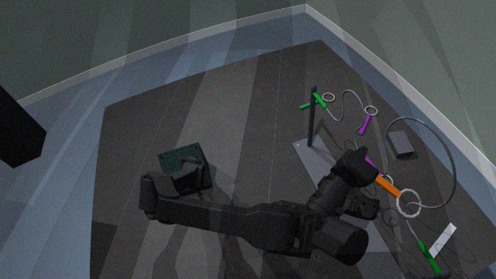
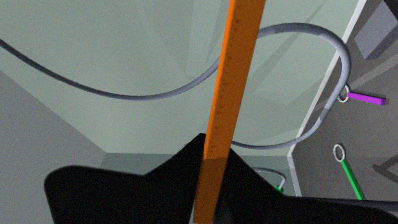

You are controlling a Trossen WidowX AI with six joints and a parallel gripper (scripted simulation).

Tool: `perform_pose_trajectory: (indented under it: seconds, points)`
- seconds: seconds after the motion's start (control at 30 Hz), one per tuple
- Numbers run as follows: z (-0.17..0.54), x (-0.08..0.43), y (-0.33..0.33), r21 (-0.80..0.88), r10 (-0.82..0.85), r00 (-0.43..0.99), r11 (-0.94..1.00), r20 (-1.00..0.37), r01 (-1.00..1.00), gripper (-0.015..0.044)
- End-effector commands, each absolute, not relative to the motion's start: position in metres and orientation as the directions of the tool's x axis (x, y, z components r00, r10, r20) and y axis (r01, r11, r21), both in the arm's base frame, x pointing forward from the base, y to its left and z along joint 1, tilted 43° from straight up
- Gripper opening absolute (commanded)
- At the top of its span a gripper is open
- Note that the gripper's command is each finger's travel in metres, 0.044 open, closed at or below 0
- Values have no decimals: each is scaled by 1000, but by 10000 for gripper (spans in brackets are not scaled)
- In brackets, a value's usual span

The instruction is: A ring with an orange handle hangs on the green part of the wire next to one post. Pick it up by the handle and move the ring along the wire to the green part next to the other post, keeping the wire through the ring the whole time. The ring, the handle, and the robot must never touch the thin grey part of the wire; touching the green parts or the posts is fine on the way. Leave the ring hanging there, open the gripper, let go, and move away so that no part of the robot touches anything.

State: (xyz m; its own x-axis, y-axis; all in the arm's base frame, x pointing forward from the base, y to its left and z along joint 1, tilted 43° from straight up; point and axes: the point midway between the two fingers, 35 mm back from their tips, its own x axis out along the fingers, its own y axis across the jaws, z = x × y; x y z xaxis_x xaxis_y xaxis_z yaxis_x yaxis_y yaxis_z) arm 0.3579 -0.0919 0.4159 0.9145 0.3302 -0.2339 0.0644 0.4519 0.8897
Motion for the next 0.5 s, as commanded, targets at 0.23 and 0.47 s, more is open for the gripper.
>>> perform_pose_trajectory:
  seconds: [0.23,0.47]
  points:
    - [429,357,-86,912,346,917,408,-200,46,-150]
    - [435,357,-84,926,352,917,375,-185,43,-150]
